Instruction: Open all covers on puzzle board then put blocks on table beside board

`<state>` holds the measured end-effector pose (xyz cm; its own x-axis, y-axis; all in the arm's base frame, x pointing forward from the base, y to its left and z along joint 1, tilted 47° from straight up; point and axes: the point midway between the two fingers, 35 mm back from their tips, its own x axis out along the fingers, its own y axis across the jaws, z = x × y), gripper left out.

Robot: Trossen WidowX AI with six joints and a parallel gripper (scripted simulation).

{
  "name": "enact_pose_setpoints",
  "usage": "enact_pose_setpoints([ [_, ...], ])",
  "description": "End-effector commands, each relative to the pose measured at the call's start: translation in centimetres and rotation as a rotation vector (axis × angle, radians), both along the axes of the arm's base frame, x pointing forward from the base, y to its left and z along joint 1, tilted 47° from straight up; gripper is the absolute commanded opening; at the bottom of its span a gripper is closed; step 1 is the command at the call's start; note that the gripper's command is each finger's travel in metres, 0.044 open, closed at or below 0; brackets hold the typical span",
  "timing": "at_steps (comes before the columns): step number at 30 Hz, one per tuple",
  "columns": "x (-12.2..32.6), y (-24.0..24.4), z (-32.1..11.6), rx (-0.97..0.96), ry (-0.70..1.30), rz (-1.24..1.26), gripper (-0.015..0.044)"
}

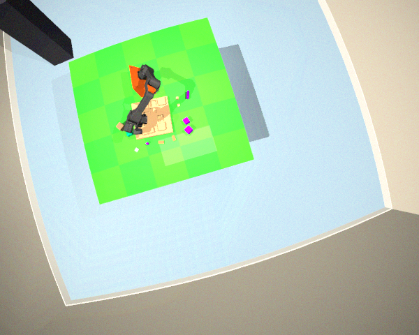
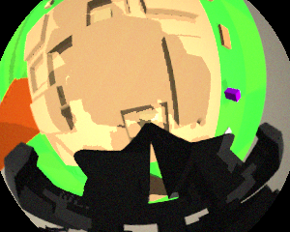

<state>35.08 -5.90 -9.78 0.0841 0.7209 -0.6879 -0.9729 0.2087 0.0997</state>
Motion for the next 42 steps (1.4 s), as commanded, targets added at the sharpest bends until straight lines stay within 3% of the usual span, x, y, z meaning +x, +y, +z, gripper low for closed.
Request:
enact_pose_setpoints([
  [1,-0.23,-0.02,-0.51,0.003,0.005,0.003,0.0000],
  [42,-0.25,-0.43,-0.26,0.003,0.003,0.000,0.0000],
])
